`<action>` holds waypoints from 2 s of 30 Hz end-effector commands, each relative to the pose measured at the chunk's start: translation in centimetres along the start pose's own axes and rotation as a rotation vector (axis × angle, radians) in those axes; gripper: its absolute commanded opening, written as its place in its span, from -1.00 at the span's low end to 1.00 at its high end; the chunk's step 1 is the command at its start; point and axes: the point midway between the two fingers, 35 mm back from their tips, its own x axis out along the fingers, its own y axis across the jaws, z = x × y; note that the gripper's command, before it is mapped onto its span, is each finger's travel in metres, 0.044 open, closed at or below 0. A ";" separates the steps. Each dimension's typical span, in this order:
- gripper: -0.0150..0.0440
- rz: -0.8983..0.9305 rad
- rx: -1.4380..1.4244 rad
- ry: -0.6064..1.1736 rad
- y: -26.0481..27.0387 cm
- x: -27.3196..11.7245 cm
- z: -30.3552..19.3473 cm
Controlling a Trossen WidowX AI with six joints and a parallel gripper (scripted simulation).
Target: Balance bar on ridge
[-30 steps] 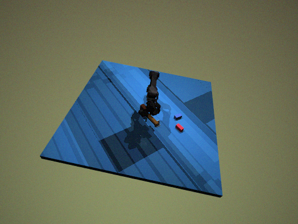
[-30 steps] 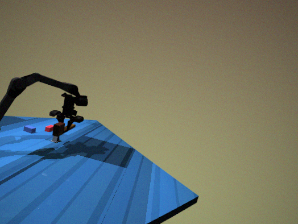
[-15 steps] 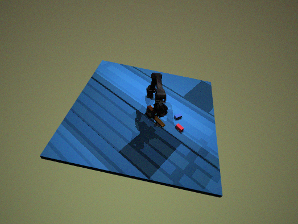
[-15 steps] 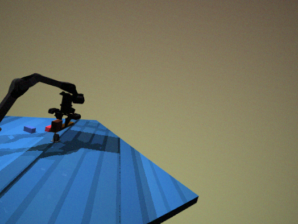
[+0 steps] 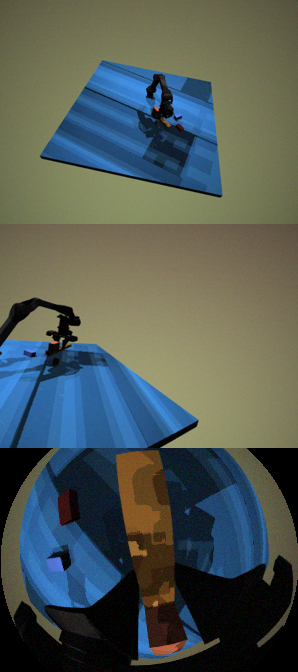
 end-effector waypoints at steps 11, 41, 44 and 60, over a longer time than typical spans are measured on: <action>-0.49 -0.001 0.008 -0.008 0.0 1.7 0.4; -0.49 -0.001 0.008 -0.008 0.0 4.0 0.2; -0.49 -0.001 0.008 -0.008 0.0 4.0 0.2; -0.49 -0.001 0.008 -0.008 0.0 4.2 0.2</action>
